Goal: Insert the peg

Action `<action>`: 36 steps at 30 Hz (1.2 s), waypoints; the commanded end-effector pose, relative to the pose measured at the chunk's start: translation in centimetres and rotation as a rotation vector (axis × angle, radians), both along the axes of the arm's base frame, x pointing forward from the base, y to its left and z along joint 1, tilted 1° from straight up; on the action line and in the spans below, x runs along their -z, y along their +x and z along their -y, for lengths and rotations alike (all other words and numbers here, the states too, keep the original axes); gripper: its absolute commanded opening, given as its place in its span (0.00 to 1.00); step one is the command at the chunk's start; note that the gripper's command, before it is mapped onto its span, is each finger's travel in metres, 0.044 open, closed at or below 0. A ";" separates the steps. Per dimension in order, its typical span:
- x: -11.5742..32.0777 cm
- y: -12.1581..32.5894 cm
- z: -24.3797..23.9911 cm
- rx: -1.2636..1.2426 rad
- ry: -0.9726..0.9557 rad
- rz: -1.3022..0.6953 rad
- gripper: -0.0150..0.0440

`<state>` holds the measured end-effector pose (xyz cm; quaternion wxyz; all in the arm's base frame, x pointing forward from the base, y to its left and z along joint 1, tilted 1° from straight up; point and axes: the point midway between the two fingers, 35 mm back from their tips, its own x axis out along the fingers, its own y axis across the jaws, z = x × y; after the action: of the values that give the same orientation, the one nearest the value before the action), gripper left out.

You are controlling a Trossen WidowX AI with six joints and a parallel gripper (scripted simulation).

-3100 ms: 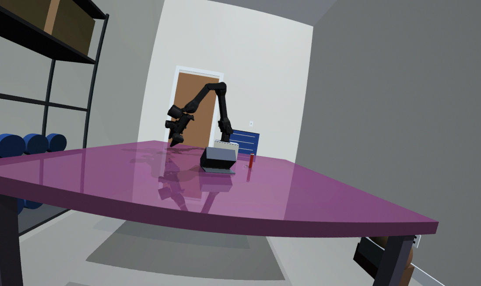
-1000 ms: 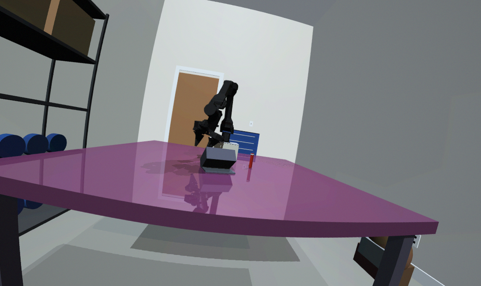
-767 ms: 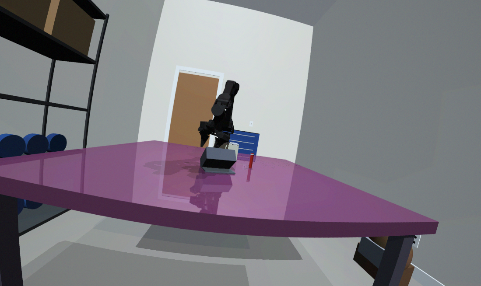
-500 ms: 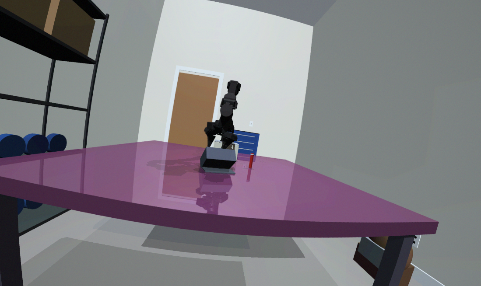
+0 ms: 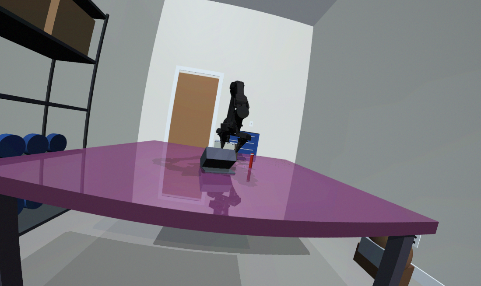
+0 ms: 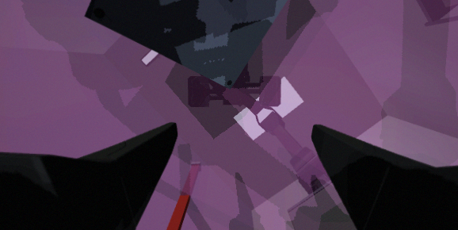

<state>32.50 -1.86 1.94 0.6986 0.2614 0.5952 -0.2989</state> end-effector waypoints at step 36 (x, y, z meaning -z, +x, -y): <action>-1.8 -3.6 -13.6 -0.088 0.129 -0.077 1.00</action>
<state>29.00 11.55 3.94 0.6721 0.2651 0.6489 -0.2385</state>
